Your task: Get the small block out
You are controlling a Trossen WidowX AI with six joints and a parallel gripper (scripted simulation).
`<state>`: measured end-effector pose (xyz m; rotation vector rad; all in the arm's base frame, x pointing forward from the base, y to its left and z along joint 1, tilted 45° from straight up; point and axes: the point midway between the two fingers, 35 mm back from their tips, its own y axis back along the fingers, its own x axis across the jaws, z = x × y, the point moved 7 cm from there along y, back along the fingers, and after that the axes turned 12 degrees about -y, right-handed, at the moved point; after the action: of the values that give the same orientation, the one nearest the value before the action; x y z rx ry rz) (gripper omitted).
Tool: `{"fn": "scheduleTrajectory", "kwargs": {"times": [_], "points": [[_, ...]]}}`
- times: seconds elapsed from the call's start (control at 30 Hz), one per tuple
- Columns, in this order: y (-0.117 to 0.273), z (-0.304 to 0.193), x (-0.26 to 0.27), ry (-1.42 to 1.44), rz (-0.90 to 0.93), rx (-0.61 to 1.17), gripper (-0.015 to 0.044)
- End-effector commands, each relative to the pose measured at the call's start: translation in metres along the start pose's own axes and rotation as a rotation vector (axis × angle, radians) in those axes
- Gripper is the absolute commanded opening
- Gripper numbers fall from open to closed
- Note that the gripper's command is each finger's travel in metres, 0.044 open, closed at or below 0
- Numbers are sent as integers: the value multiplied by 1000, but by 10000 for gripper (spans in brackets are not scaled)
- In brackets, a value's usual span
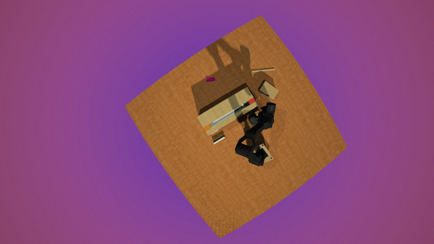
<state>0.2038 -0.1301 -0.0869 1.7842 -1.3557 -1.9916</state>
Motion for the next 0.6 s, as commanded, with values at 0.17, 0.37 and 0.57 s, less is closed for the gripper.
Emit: {"fn": "scheduleTrajectory", "kwargs": {"times": [0.17,0.37,0.57], "points": [[-14,7,0,-7,-7,-3,285],[-22,12,0,-7,-8,-3,285],[-30,16,0,-7,-10,-3,285]]}}
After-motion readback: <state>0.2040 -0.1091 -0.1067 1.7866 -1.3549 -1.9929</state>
